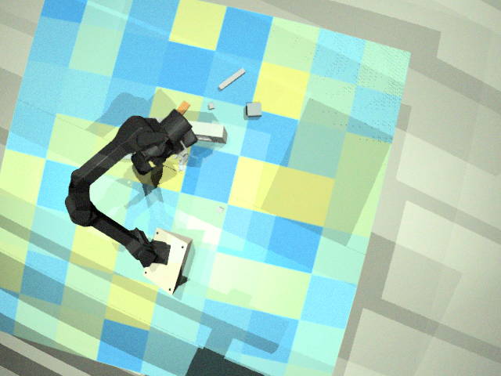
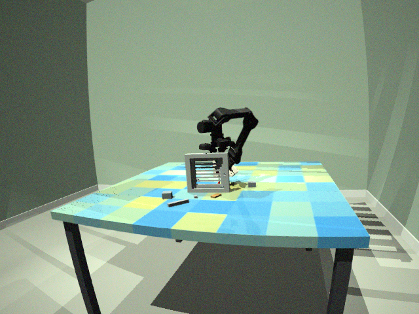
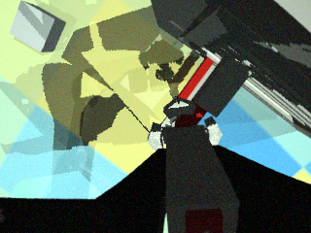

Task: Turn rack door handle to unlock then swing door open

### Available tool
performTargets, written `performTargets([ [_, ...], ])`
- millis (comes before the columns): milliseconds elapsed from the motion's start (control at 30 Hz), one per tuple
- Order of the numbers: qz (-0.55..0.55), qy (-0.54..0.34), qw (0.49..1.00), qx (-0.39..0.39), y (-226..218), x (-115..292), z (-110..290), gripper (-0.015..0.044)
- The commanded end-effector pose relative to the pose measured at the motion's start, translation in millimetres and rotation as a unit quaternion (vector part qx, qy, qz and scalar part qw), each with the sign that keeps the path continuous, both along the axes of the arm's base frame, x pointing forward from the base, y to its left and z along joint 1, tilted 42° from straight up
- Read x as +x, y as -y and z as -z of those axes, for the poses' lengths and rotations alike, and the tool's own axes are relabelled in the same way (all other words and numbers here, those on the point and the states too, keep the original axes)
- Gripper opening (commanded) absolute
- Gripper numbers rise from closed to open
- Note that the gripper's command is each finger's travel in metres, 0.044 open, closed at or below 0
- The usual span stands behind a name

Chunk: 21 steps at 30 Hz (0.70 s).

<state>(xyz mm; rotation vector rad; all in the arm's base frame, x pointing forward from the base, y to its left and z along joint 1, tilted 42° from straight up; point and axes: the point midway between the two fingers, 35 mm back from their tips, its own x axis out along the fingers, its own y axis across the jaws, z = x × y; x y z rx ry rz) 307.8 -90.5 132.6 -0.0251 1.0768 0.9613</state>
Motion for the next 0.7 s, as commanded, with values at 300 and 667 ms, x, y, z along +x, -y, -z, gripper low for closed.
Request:
performTargets([
  [300,-0.233,0.199,0.951,-0.039,-0.4,-0.3,0.9,0.0012],
  [667,-0.415,0.358,0.834,-0.069,-0.4,-0.3,1.0,0.0012],
])
